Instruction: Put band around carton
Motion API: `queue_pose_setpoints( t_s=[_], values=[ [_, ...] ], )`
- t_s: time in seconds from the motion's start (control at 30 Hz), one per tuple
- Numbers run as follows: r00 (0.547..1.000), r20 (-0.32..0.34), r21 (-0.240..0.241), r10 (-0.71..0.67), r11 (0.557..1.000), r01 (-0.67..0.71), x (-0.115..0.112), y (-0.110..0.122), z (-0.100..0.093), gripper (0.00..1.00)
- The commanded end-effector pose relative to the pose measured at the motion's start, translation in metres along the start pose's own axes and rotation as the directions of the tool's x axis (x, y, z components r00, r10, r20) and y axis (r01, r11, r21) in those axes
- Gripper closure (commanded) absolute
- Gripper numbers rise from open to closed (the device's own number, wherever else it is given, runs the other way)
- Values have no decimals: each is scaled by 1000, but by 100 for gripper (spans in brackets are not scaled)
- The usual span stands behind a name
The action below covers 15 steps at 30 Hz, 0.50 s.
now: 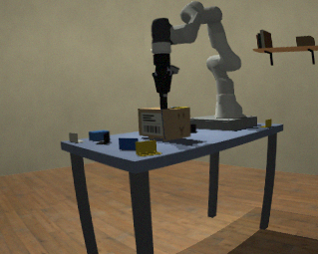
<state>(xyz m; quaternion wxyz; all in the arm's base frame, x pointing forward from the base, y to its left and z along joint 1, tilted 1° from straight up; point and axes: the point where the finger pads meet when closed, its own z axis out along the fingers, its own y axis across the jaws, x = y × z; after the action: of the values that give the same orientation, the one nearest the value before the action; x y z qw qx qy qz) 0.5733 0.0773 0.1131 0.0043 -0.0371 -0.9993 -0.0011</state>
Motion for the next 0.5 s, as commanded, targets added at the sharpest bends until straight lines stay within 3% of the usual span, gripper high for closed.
queue_pose_setpoints(
  t_s=[0.0,0.47],
  values=[
    [1000,0,1,3,1000,-3,0,1,0,90],
    [1000,0,1,3,1000,-3,1,15,0,90]
  ],
)
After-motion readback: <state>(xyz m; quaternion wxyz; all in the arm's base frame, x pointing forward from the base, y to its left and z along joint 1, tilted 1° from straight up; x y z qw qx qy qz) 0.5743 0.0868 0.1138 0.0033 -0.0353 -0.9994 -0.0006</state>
